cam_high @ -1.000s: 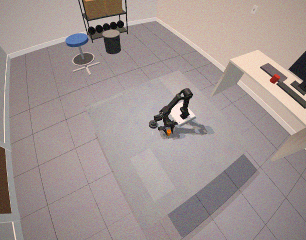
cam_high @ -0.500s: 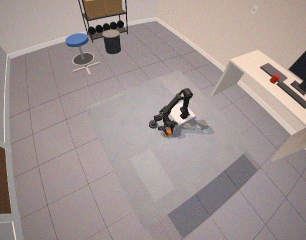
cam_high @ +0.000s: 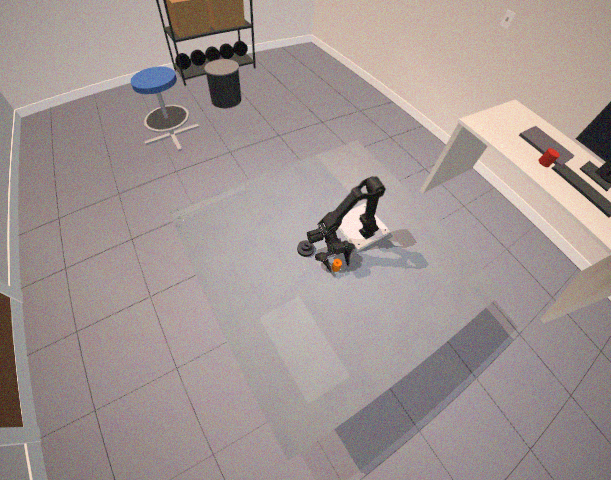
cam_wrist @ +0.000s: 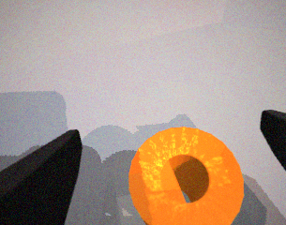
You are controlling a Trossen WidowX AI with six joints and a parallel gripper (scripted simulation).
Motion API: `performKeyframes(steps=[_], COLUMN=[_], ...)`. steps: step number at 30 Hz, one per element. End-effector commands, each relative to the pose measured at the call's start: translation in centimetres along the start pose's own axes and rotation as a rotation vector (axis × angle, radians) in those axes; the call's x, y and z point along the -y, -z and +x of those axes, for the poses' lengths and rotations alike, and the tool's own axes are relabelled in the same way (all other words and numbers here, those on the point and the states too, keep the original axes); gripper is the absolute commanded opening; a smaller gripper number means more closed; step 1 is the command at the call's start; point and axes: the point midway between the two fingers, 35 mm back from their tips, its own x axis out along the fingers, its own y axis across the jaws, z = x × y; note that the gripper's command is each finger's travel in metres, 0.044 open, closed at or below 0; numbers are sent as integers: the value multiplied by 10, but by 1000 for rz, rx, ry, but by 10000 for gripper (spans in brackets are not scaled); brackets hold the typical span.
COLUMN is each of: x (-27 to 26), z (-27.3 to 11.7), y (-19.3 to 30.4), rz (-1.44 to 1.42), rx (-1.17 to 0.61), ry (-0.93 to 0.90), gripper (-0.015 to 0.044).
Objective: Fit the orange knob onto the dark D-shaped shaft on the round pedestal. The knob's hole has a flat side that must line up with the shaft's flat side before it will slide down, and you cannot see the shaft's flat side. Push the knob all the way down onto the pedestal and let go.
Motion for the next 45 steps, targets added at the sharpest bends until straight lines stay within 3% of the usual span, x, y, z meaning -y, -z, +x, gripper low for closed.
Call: performKeyframes(steps=[1, 5, 11, 16, 22, 35, 45], x=[4, 1, -1, -6, 0, 0, 0], z=[-12, -44, -43, -38, -55, -56, -56], y=[-17, -63, -64, -63, -81, -82, -81], rz=[-2, -3, 8, 49, 0, 11, 830], rx=[0, 0, -55, -489, -937, -949, -879], ry=[3, 2, -21, -106, 0, 13, 433], gripper=[440, 440, 440, 440, 440, 440, 440])
